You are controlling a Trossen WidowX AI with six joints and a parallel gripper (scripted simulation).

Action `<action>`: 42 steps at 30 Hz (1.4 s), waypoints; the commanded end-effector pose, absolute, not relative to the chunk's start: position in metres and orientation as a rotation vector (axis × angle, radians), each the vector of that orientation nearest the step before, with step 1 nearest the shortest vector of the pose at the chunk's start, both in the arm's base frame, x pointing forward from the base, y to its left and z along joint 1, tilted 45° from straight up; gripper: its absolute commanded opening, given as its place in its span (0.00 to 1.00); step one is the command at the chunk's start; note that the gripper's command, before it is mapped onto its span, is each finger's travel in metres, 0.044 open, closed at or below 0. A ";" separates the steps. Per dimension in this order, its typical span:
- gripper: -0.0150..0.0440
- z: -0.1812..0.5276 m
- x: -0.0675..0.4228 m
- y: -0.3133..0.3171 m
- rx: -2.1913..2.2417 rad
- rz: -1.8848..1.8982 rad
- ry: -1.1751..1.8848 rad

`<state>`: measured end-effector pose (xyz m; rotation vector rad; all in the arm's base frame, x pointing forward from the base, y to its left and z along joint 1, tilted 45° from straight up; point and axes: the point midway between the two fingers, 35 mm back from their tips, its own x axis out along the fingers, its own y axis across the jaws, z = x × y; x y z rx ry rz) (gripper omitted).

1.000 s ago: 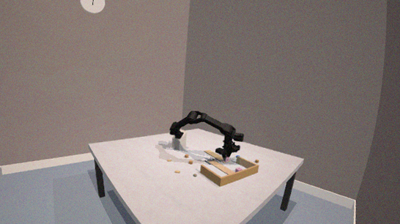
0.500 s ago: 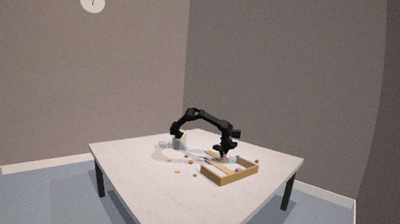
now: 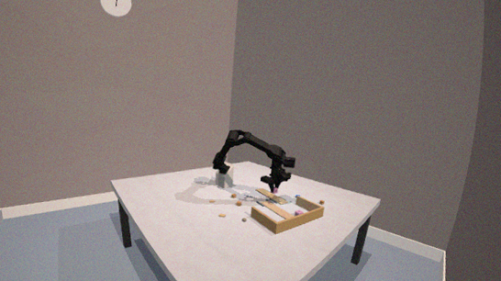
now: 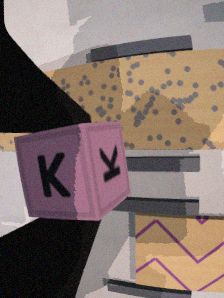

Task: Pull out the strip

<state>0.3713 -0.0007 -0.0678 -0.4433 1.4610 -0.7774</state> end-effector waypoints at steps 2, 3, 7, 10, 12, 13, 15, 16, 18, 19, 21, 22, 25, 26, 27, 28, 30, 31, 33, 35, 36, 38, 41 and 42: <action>0.25 -0.066 0.356 0.001 -0.440 -0.776 1.464; 0.25 -0.066 0.353 0.001 -0.440 -0.776 1.465; 0.25 -0.064 0.339 0.000 -0.441 -0.776 1.465; 0.25 -0.063 0.329 0.000 -0.441 -0.776 1.466; 0.25 -0.062 0.322 0.000 -0.441 -0.776 1.466; 0.25 -0.061 0.318 -0.001 -0.441 -0.776 1.466; 0.25 -0.061 0.311 -0.001 -0.441 -0.776 1.467; 0.25 -0.060 0.307 -0.002 -0.441 -0.776 1.467; 0.25 -0.059 0.301 -0.002 -0.442 -0.776 1.467; 0.25 -0.059 0.299 -0.003 -0.442 -0.776 1.467; 0.25 -0.058 0.298 -0.002 -0.442 -0.776 1.467; 0.25 -0.056 0.299 0.001 -0.442 -0.776 1.467; 0.25 -0.041 0.301 0.015 -0.441 -0.775 1.468; 0.25 -0.037 0.301 0.020 -0.441 -0.775 1.468; 0.25 -0.035 0.301 0.022 -0.441 -0.775 1.468; 0.25 -0.034 0.301 0.023 -0.441 -0.775 1.468; 0.25 -0.034 0.301 0.023 -0.441 -0.775 1.468; 0.25 -0.034 0.301 0.023 -0.441 -0.775 1.468; 0.25 -0.034 0.301 0.023 -0.441 -0.775 1.468; 0.25 -0.034 0.301 0.023 -0.441 -0.775 1.468; 0.25 -0.034 0.301 0.023 -0.441 -0.775 1.468; 0.25 -0.034 0.301 0.023 -0.441 -0.775 1.468; 0.25 -0.034 0.301 0.023 -0.441 -0.775 1.468; 0.25 -0.034 0.301 0.023 -0.441 -0.775 1.468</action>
